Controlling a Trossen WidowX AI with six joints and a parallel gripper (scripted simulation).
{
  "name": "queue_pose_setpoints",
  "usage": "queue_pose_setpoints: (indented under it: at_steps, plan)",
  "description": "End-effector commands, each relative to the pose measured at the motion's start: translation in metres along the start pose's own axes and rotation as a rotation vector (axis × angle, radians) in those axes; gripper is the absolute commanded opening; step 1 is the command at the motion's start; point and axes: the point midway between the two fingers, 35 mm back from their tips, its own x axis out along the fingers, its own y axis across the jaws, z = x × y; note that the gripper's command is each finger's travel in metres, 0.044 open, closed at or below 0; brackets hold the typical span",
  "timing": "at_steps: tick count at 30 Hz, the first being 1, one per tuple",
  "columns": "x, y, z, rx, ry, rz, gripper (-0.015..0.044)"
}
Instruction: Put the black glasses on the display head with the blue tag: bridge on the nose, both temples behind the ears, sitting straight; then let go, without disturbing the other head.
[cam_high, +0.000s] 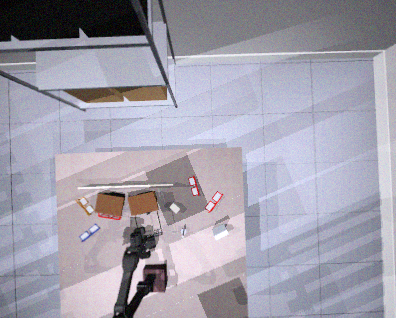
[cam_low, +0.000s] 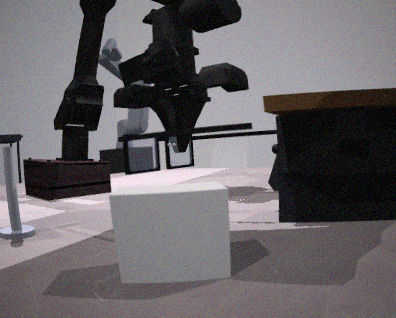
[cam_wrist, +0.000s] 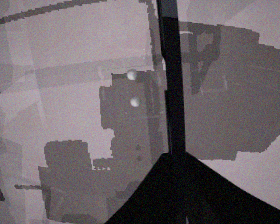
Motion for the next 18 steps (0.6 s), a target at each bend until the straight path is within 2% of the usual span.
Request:
queue_pose_setpoints:
  at_steps: [1,18]
  plan:
    - [-0.001,0.007,0.001,0.004,-0.005,0.007,0.0]
    - [-0.001,0.031,0.001,0.004,-0.005,-0.003,0.0]
